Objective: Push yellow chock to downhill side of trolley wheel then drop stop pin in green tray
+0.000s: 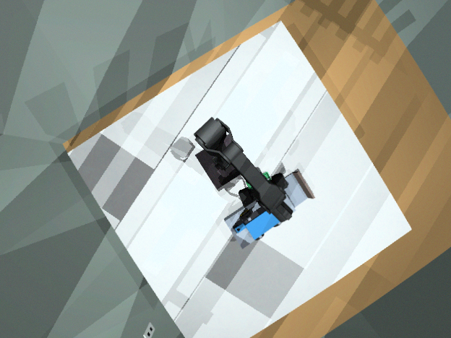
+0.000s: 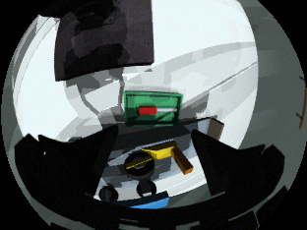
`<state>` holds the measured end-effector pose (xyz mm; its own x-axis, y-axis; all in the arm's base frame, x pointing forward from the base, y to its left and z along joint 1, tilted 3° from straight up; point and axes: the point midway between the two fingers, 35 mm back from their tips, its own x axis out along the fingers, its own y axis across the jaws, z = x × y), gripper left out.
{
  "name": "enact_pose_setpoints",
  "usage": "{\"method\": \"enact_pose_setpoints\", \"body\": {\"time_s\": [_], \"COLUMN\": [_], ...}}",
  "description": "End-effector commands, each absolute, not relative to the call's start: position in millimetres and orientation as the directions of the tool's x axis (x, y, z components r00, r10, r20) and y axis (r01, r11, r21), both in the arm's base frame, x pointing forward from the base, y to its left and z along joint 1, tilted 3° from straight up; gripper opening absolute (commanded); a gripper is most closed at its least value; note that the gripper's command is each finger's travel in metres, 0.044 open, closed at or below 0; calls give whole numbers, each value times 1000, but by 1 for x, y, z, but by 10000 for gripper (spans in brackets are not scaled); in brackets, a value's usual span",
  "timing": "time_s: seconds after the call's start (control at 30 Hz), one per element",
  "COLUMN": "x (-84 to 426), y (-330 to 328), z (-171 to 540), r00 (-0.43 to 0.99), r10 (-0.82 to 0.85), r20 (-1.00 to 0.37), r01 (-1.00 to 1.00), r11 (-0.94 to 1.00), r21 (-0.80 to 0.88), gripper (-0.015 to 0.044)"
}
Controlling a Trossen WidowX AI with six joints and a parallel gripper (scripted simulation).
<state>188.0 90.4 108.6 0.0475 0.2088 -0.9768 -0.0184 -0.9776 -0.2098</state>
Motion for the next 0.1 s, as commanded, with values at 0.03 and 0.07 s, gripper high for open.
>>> {"method": "enact_pose_setpoints", "body": {"time_s": [0.03,0.07], "x": [189,189], "y": [92,92], "z": [124,125], "r00": [55,55], "r10": [216,216], "r20": [-975,-975], "r01": [-11,-11], "r11": [-976,-976], "r21": [-217,-217], "gripper": [440,440]}}
